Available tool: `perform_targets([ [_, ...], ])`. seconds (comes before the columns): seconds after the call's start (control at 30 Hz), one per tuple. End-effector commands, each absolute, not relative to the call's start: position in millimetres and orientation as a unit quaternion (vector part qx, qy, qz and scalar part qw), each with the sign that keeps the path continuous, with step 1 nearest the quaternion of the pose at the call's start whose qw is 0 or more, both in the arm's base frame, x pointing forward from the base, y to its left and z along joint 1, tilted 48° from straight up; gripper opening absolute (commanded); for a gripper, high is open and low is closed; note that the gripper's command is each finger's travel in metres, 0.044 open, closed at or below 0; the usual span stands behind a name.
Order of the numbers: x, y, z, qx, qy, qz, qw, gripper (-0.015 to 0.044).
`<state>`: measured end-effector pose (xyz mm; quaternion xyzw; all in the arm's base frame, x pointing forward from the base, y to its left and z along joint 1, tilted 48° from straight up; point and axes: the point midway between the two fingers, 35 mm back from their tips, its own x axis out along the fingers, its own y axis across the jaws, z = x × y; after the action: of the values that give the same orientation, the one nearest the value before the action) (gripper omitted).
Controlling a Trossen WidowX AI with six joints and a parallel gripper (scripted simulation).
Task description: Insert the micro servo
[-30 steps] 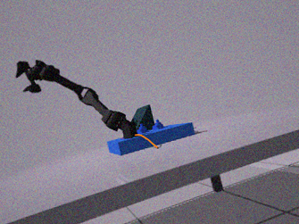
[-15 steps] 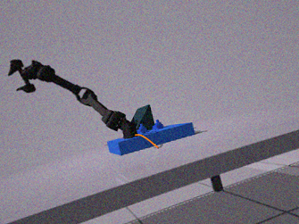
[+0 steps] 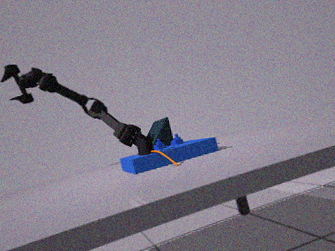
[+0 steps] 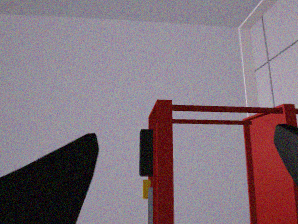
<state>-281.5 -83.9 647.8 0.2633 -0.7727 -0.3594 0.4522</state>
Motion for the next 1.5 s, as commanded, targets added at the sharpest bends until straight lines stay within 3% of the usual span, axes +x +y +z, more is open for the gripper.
perform_targets([
  [0.0,-268.8,-86.1,654.3,0.258,-0.769,-0.355,0.465,0.044],
  [0.7,-205.1,-95.9,682.8,0.23,-0.73,-0.346,0.542,0.044],
  [1.47,-77.1,-100.3,710.8,0.176,-0.64,-0.326,0.673,0.044],
])
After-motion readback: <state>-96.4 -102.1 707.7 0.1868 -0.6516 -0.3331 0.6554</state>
